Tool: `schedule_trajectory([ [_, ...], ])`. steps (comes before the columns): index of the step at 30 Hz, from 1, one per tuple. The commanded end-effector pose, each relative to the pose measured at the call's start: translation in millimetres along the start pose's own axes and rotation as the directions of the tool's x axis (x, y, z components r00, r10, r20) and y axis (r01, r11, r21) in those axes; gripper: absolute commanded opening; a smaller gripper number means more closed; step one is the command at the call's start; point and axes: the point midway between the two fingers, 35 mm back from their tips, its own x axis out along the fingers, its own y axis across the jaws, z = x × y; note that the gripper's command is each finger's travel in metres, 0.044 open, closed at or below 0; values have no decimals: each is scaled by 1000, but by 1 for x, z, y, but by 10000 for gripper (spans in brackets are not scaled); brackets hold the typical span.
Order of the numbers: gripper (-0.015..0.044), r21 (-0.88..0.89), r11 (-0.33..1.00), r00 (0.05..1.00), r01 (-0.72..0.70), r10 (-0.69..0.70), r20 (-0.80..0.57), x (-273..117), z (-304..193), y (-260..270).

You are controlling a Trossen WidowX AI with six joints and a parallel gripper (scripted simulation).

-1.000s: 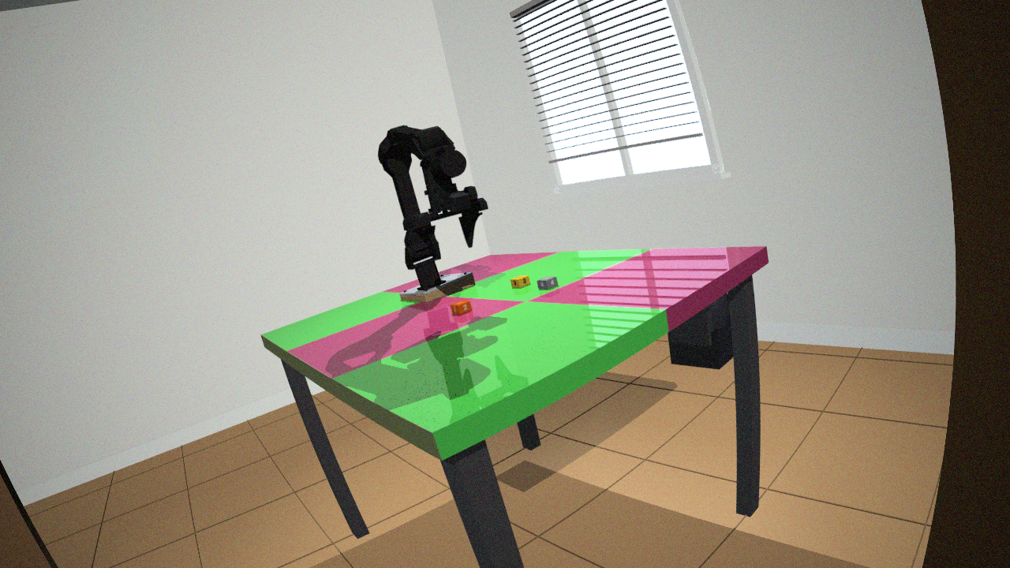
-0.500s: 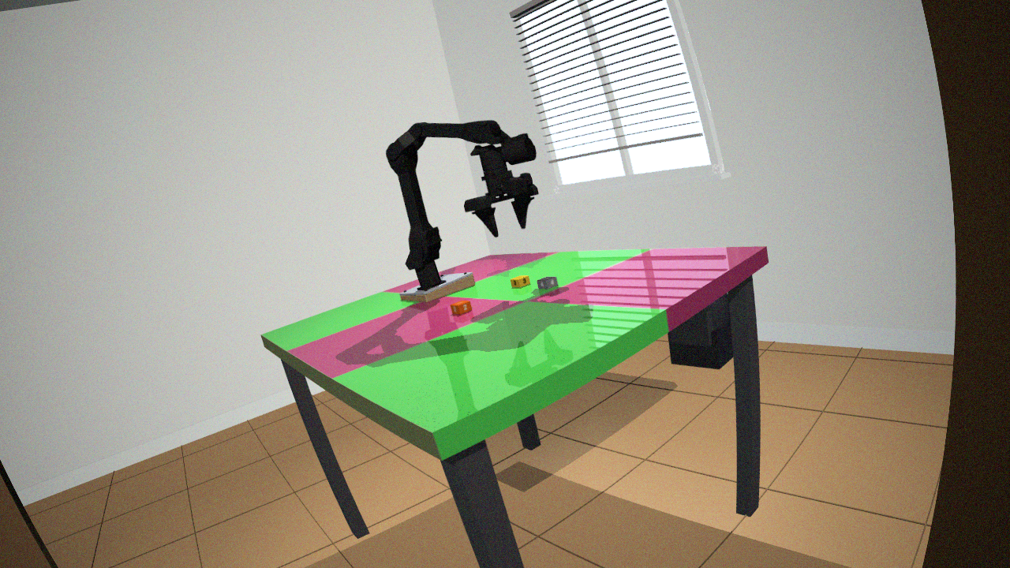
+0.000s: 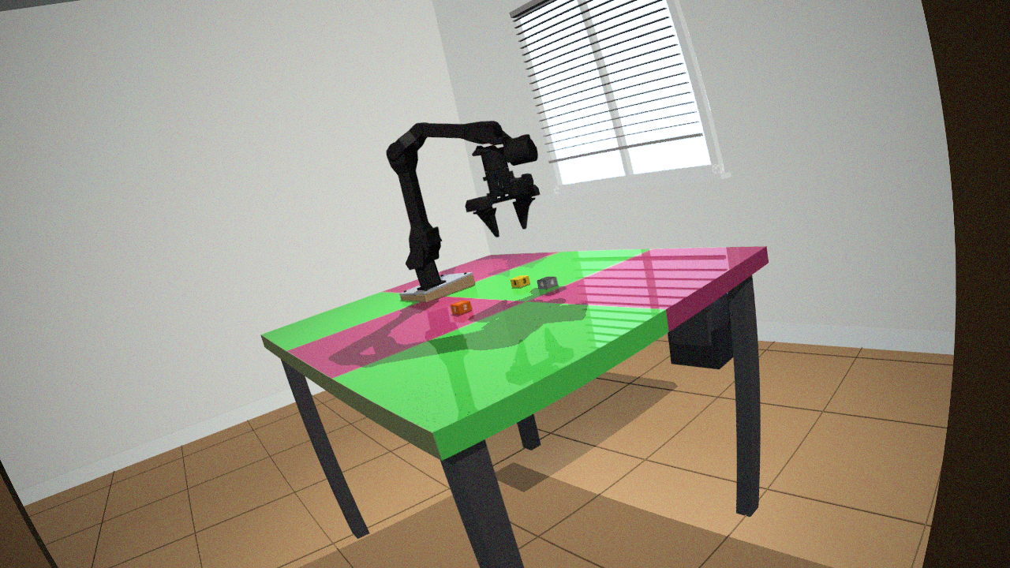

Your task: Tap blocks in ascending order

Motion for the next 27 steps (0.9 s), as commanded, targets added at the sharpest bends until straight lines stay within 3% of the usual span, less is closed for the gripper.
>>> schedule_trajectory([
  [1,400,3,1000,1000,-1,1,-3,1,0,1],
  [5,400,3,1000,1000,-1,1,-2,0,8,0],
  [14,400,4,1000,1000,1,-1,7,-1,111,-24],
  [27,400,4,1000,1000,1,-1,8,-1,113,-25],
])
